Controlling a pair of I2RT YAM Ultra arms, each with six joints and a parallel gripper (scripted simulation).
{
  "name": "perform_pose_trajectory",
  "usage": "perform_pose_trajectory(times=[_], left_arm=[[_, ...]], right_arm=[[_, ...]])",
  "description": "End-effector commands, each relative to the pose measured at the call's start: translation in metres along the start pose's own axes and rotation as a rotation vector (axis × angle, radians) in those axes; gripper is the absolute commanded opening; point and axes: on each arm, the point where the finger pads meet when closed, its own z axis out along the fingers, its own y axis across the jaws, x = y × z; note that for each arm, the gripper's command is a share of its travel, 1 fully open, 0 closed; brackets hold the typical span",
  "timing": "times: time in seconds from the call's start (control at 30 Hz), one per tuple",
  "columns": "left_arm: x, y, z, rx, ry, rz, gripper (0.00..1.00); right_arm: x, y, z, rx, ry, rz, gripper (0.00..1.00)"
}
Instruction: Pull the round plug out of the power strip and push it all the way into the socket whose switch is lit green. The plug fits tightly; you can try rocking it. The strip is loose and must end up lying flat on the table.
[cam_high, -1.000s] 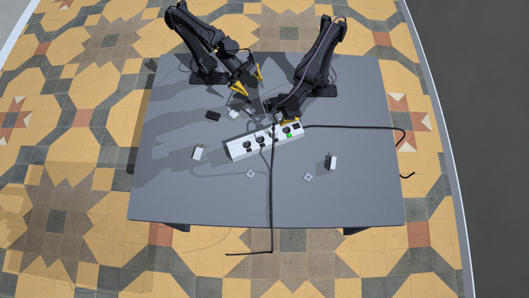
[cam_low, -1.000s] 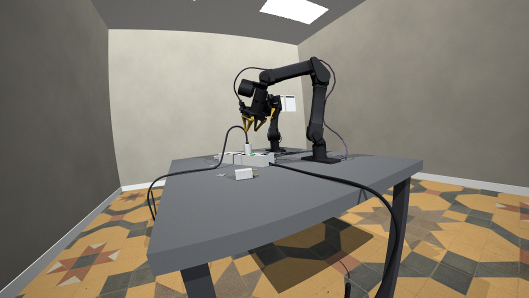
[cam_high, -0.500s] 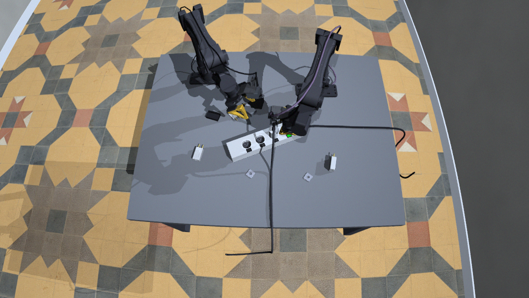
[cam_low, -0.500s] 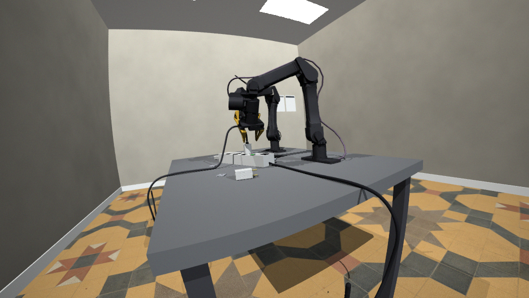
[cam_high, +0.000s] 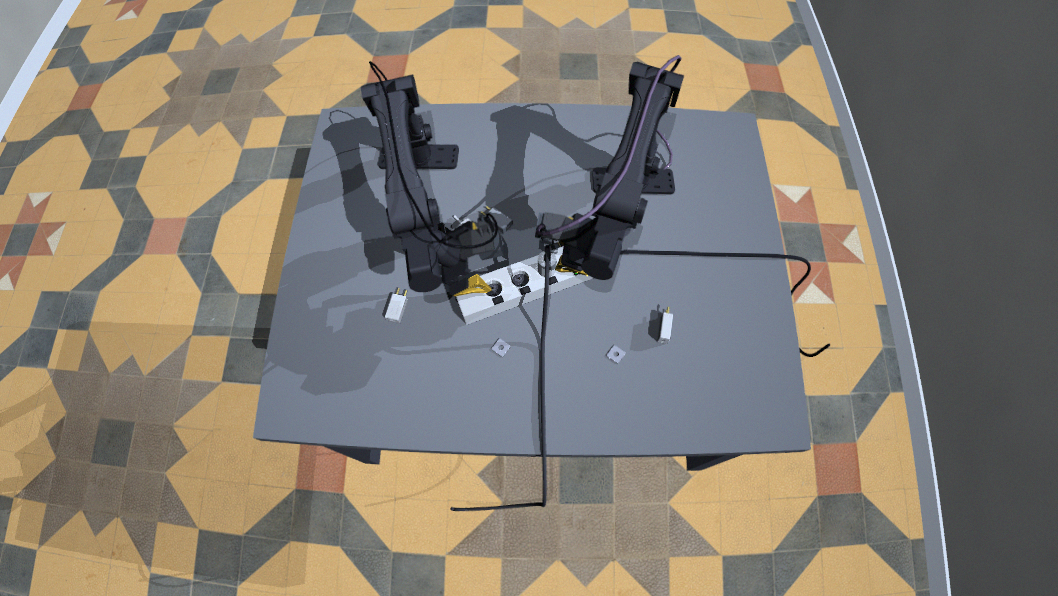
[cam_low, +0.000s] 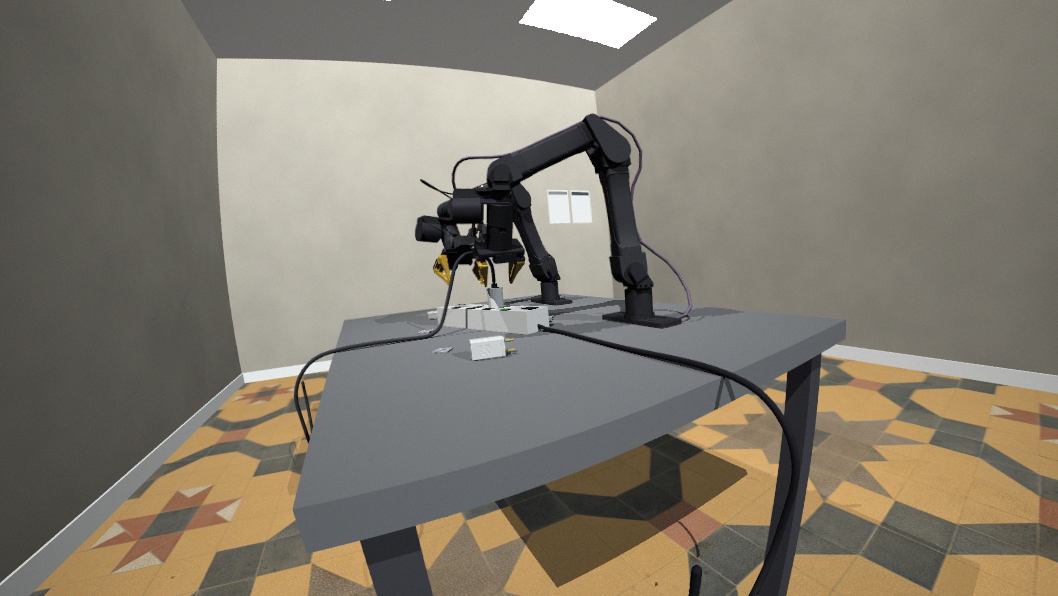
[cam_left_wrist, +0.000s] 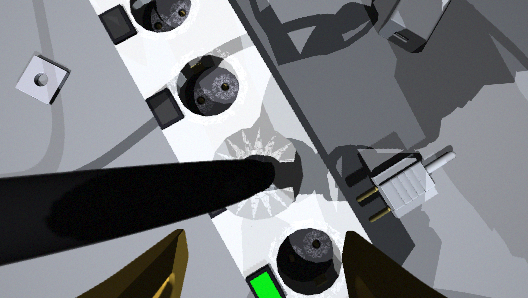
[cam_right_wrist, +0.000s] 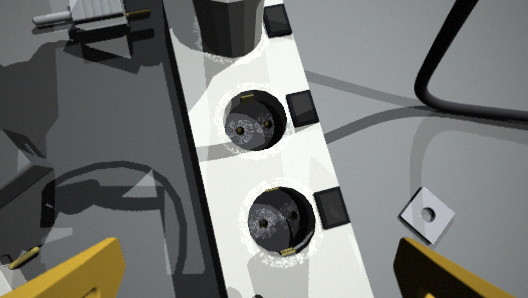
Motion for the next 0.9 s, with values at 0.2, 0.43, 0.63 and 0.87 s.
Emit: perform_pose_trajectory(times=[0.2,0.43,0.63,0.87], left_arm=[[-0.011,0.009,-0.014,-0.036,-0.030,0.027,0.63],[-0.011,0.009,-0.014,-0.036,-0.030,0.027,0.63],[-0.011,0.009,-0.014,-0.036,-0.030,0.027,0.63],[-0.009,0.006,-0.007,-0.014,-0.026,0.015,0.63]], right_arm=[[0.018,-0.014,0.018,-0.208,-0.215,-0.158,1.00],[0.034,-0.023,0.036,-0.209,-0.244,-0.151,1.00],[0.027,-0.018,0.035,-0.212,-0.236,-0.159,1.00],[0.025,-0.017,0.045,-0.205,-0.239,-0.159,1.00]])
